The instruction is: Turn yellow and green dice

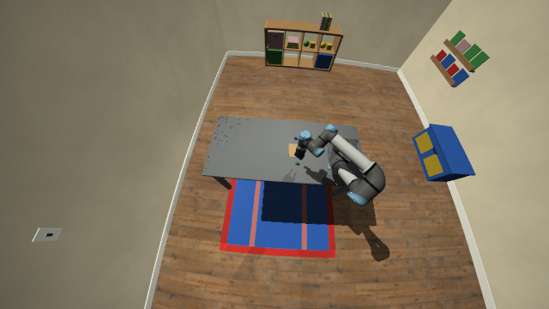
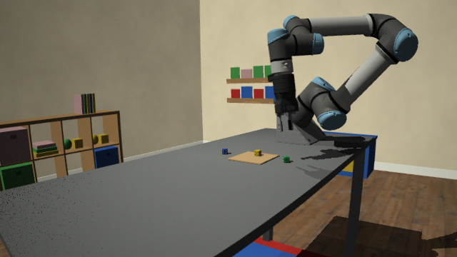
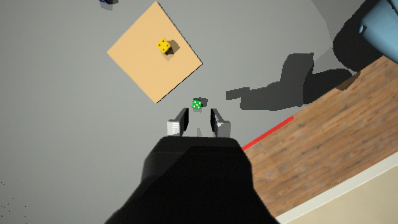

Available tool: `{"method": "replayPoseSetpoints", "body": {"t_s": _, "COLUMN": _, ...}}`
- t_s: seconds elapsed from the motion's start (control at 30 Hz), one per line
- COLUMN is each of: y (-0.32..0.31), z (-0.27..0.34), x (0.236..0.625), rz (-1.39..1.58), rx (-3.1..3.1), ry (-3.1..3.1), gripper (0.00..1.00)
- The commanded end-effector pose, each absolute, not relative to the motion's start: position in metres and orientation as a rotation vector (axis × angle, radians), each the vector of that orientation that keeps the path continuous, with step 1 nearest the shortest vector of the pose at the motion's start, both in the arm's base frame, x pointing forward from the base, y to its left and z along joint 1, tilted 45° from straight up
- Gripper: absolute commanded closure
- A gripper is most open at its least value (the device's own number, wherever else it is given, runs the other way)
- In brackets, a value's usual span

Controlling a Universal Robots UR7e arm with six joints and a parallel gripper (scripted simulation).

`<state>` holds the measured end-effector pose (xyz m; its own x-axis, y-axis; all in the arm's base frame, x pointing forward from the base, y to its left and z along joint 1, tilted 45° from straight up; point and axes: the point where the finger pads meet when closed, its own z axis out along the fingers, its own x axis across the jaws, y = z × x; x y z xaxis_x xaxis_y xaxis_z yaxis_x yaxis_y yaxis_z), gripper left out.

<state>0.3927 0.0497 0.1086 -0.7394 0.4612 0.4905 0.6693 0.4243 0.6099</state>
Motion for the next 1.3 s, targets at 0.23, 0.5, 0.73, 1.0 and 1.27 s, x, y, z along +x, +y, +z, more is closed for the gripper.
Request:
{"method": "replayPoseSetpoints", "body": {"t_s": 0.23, "y": 0.0504, "z": 0.129, "x": 0.4043, "rz": -1.093, "rx": -1.036, "ry": -2.506, "gripper": 0.3}}
{"method": "replayPoseSetpoints", "body": {"t_s": 0.5, "y": 0.0505, "z": 0.1297, "x": 0.4047, "rz": -1.09, "rx": -1.038, "ry": -2.508, "gripper": 0.0}}
{"method": "replayPoseSetpoints", "body": {"t_s": 0.73, "y": 0.0505, "z": 0.1297, "x": 0.4047, "rz": -1.09, "rx": -1.038, "ry": -2.508, "gripper": 0.0}}
{"method": "replayPoseSetpoints", "body": {"t_s": 1.0, "y": 0.0504, "z": 0.1295, "x": 0.4047, "rz": -1.091, "rx": -1.03, "ry": -2.514, "gripper": 0.0}}
{"method": "replayPoseSetpoints", "body": {"t_s": 1.27, "y": 0.0498, "z": 0.1281, "x": 0.405, "rz": -1.103, "rx": -0.981, "ry": -2.546, "gripper": 0.0}}
